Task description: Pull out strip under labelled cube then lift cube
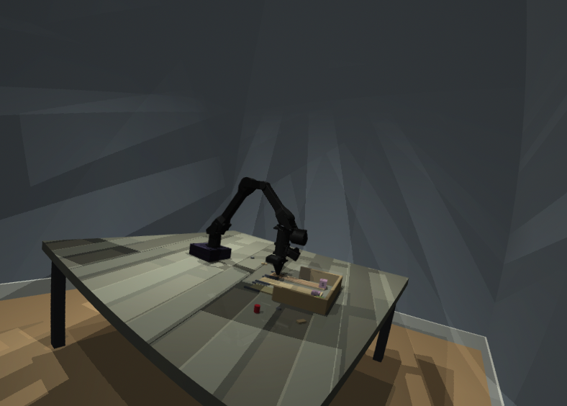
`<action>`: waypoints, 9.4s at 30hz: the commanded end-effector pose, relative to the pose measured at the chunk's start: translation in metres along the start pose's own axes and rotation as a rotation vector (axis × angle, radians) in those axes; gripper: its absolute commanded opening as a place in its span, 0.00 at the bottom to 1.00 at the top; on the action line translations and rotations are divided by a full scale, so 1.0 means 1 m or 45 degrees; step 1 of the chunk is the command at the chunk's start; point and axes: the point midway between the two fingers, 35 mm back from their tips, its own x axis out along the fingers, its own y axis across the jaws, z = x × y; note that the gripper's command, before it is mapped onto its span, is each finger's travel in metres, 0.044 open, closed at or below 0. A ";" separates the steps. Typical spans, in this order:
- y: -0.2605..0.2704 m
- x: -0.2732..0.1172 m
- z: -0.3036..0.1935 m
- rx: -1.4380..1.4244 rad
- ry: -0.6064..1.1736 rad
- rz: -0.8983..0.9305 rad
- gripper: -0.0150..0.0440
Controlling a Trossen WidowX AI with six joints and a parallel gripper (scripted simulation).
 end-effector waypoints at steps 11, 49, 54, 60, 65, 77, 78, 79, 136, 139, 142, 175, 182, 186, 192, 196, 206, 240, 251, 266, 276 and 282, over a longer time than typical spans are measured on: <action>-0.001 0.004 0.000 -0.002 0.004 -0.006 0.25; 0.000 0.007 -0.030 -0.002 0.007 -0.006 0.25; 0.000 0.007 -0.037 -0.002 0.008 -0.006 0.25; 0.000 0.008 -0.046 -0.002 0.009 -0.006 0.25; 0.000 0.008 -0.053 -0.001 0.010 -0.006 0.25; 0.000 0.008 -0.070 -0.001 0.012 -0.006 0.25; 0.000 0.008 -0.071 -0.001 0.012 -0.006 0.25; 0.000 0.008 -0.073 -0.001 0.012 -0.006 0.25; -0.001 0.008 -0.142 -0.001 0.019 -0.006 0.25; -0.001 0.008 -0.146 -0.001 0.020 -0.006 0.25; -0.001 0.008 -0.149 -0.001 0.020 -0.006 0.25; -0.001 0.008 -0.181 -0.001 0.023 -0.007 0.25; -0.001 0.008 -0.183 -0.001 0.023 -0.007 0.25; -0.001 0.008 -0.183 -0.001 0.023 -0.007 0.25; -0.001 0.008 -0.183 -0.001 0.023 -0.007 0.25; -0.001 0.008 -0.183 -0.001 0.023 -0.007 0.25; -0.001 0.008 -0.183 -0.001 0.023 -0.007 0.25; 0.000 -0.045 -0.104 -0.200 0.015 -0.005 1.00; 0.001 -0.051 -0.066 -0.201 0.011 -0.006 1.00; -0.001 -0.059 -0.013 -0.201 0.006 -0.006 1.00; -0.002 -0.062 0.023 -0.201 0.002 -0.007 1.00; -0.002 -0.062 0.039 -0.201 0.000 -0.007 1.00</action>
